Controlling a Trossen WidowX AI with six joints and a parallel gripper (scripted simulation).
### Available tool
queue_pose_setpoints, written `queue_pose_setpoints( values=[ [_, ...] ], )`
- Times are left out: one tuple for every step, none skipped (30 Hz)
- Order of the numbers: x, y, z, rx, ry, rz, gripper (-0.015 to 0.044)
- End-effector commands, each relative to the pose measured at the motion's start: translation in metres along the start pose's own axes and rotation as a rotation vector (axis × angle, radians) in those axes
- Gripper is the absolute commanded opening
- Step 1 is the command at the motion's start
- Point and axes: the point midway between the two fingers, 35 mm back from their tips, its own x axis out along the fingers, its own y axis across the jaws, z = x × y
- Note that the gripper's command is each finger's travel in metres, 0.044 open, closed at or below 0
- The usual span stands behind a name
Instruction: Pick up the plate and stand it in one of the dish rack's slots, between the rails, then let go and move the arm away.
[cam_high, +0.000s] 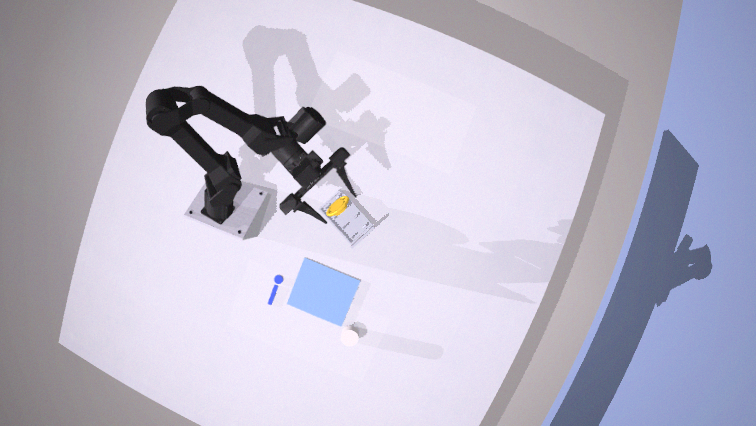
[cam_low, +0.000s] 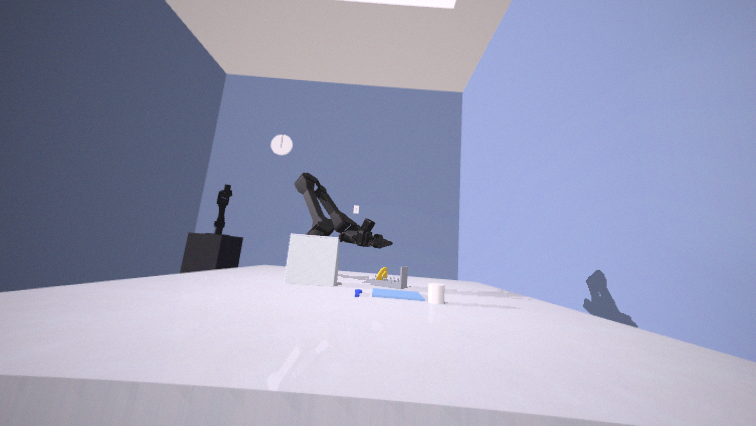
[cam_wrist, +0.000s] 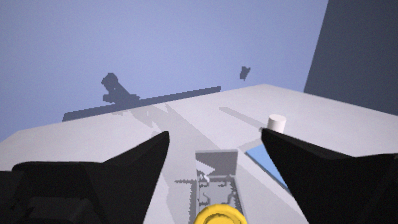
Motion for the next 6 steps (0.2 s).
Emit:
queue_pose_setpoints(
  values=[
    [0.003, -0.003, 0.003, -0.05, 0.015, -0.023, 0.04],
    [0.005, -0.005, 0.003, -0.079, 0.023, -0.04, 0.04],
    [0.007, -0.006, 0.003, -0.107, 0.032, -0.058, 0.04],
    [0.01, -0.008, 0.004, -0.135, 0.041, -0.075, 0.04],
    [0.012, -0.009, 0.004, -0.163, 0.051, -0.092, 0.04],
    [0.014, -0.011, 0.004, -0.19, 0.062, -0.109, 0.04]
  ],
)
